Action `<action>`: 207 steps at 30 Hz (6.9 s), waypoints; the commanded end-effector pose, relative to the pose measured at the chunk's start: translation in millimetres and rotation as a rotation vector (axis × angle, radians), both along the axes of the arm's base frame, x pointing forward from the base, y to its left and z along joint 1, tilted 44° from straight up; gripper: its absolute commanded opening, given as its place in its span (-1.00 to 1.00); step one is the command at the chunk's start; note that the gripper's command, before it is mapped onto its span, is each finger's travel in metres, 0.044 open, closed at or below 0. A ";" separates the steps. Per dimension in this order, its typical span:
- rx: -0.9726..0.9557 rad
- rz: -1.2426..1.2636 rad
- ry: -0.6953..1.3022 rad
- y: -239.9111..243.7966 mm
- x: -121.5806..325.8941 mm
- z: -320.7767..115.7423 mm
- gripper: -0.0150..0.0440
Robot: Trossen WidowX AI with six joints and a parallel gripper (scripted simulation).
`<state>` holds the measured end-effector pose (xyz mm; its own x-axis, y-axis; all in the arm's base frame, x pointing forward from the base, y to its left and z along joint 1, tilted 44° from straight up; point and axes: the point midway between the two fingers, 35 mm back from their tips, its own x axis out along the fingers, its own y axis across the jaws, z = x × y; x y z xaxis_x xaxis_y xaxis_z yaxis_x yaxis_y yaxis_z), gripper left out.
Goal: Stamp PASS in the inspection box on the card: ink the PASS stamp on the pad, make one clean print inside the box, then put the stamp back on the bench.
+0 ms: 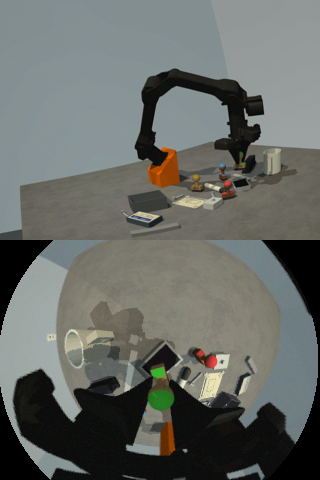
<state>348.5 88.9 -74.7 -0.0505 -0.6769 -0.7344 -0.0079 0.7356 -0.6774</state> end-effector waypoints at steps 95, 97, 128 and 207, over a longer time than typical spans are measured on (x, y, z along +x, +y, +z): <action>-0.014 -0.173 -0.159 -151.4 -49.8 96.9 -0.49; -0.014 -0.173 -0.159 -152.3 -49.9 95.9 -0.49; -0.015 -0.171 -0.162 -166.7 -52.3 81.6 -0.49; -0.017 -0.170 -0.163 -177.2 -54.2 71.3 -0.49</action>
